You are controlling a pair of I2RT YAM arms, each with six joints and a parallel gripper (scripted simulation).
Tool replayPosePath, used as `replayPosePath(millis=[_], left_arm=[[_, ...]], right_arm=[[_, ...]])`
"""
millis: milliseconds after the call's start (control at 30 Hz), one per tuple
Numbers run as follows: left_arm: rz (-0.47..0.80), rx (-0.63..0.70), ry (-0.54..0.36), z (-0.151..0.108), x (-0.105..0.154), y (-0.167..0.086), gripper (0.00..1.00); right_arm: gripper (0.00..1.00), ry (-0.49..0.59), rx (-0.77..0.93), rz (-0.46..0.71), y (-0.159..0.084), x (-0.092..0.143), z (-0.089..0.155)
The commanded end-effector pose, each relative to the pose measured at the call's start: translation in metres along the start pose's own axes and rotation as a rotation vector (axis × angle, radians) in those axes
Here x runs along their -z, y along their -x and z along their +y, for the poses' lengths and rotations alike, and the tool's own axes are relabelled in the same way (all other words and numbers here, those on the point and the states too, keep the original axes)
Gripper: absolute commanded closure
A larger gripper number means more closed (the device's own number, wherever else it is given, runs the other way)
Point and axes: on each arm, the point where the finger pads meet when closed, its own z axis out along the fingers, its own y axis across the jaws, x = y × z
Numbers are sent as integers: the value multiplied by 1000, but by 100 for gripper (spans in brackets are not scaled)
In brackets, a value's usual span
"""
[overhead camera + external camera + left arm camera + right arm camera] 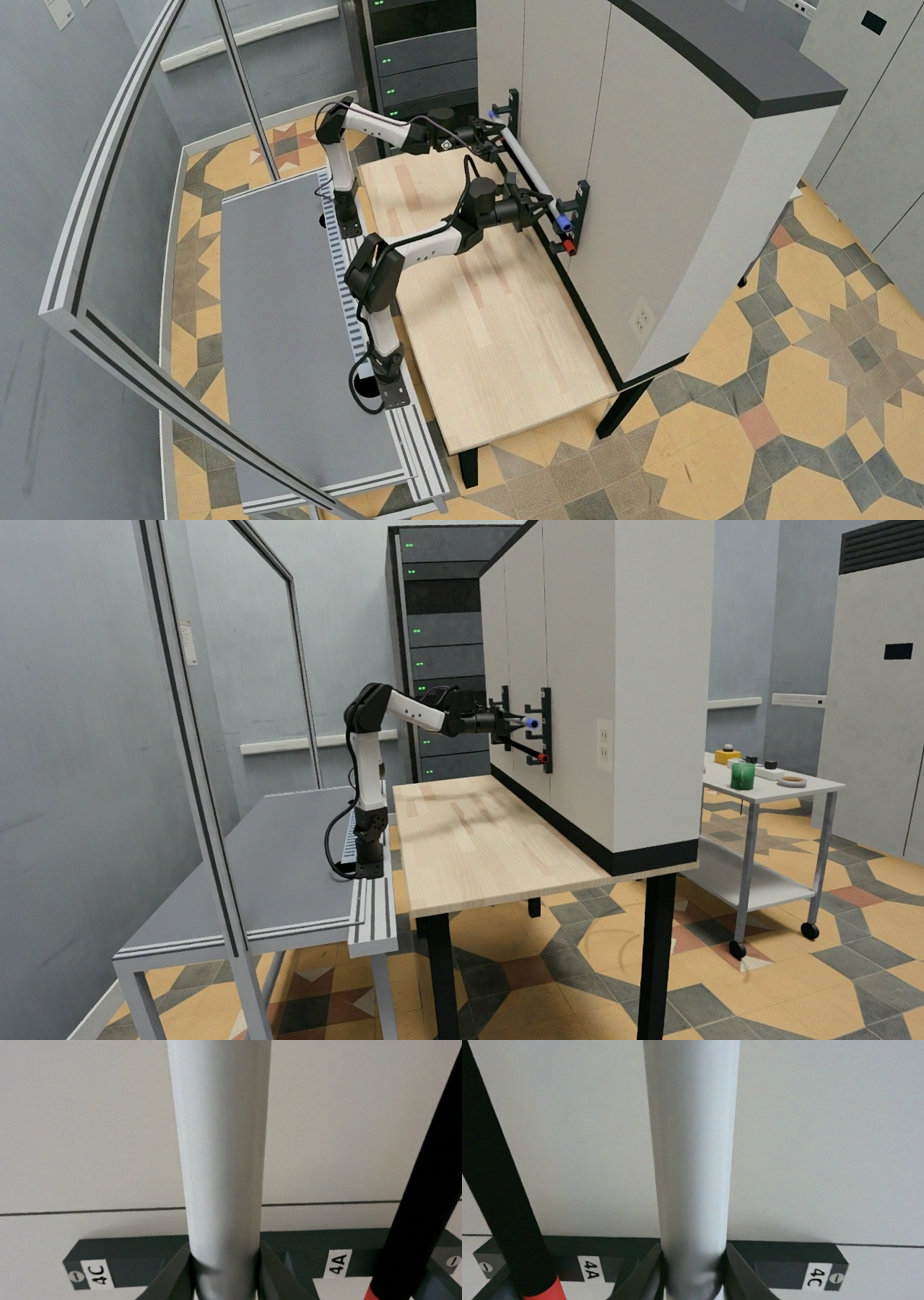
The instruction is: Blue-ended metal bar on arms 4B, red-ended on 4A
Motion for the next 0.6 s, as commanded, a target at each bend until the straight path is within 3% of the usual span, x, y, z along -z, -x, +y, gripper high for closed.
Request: replayPosePath(millis=[0,567], left_arm=[[-9,-4,32,13,-6,2,100],[-9,-4,32,14,-19,2,100]], right_arm=[[100,-41,0,-12,3,-6,-16],[100,-41,0,-12,3,-20,-18]])
